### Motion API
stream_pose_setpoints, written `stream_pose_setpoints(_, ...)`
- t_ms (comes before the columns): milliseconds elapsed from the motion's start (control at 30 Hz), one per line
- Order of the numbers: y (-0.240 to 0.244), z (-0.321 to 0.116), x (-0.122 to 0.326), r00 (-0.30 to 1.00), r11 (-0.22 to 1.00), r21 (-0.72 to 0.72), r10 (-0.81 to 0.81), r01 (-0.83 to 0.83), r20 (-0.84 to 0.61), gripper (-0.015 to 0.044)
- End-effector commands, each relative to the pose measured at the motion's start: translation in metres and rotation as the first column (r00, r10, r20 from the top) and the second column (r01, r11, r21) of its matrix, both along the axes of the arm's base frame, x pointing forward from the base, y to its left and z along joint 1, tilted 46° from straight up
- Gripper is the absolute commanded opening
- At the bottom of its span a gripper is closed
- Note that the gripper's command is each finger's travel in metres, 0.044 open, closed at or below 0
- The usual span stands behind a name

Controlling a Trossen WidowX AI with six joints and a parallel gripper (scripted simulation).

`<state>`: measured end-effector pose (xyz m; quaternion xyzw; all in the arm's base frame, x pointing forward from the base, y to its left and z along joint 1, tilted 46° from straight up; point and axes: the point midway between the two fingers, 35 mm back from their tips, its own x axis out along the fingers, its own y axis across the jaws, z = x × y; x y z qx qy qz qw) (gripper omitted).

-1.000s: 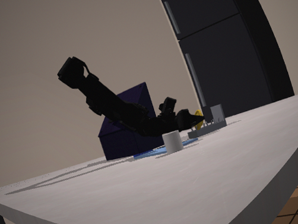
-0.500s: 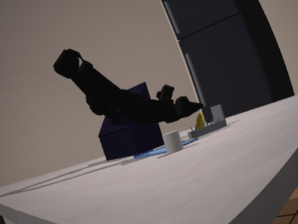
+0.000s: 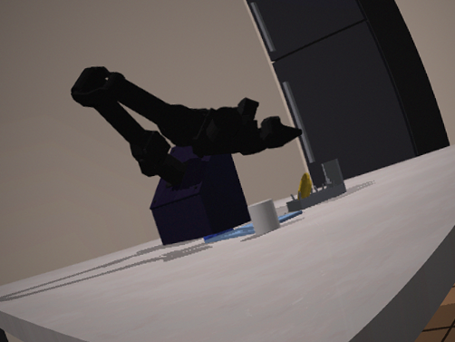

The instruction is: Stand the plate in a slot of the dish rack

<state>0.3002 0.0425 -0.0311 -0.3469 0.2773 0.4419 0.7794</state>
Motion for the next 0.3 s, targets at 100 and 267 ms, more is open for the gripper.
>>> stream_pose_setpoints(100, 0.0063, -0.0010, -0.0010, 0.980, 0.993, -0.023, -0.119, 0.117, -0.157, 0.0400)
stream_pose_setpoints(267, 0.0088, -0.0040, -0.0069, 0.933, 0.974, -0.072, -0.228, 0.216, -0.278, 0.0400)
